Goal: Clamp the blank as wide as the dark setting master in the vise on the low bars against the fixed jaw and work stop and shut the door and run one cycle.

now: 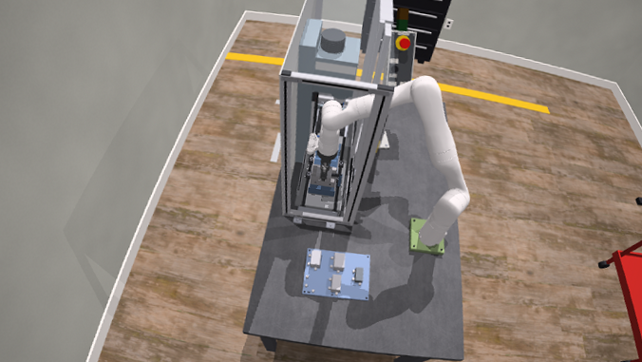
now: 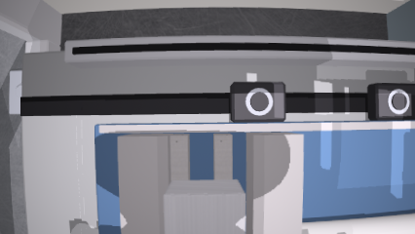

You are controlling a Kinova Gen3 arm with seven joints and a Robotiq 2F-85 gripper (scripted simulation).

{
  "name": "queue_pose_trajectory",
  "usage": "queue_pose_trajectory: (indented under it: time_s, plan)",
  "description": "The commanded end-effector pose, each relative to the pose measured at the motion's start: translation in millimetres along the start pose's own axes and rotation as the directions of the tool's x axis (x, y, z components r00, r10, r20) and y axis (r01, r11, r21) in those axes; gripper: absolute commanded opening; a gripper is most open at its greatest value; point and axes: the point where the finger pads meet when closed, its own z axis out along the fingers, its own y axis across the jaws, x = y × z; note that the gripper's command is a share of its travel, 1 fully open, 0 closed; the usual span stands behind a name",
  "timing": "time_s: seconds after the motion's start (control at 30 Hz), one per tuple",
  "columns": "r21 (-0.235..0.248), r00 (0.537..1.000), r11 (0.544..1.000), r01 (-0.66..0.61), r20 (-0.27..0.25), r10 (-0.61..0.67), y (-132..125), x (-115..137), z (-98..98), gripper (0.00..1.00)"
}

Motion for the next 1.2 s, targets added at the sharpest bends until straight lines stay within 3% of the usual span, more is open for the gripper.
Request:
queue_pose_trajectory:
  time_s: [0.0,0.1,0.5,0.67,1.07,1.17]
  plan:
    - [-0.001,1.000,1.000,0.000,-0.002,0.000,0,0,-16.8,1.00]
    - [-0.001,1.000,1.000,0.000,-0.002,0.000,0,0,-40.8,1.00]
    - [-0.001,1.000,1.000,0.000,-0.002,0.000,0,0,-40.8,1.00]
    - [-0.001,1.000,1.000,0.000,-0.002,0.000,0,0,-80.8,1.00]
    - [-0.001,1.000,1.000,0.000,-0.002,0.000,0,0,-80.8,1.00]
    - [-0.001,1.000,1.000,0.000,-0.002,0.000,0,0,-91.6,1.00]
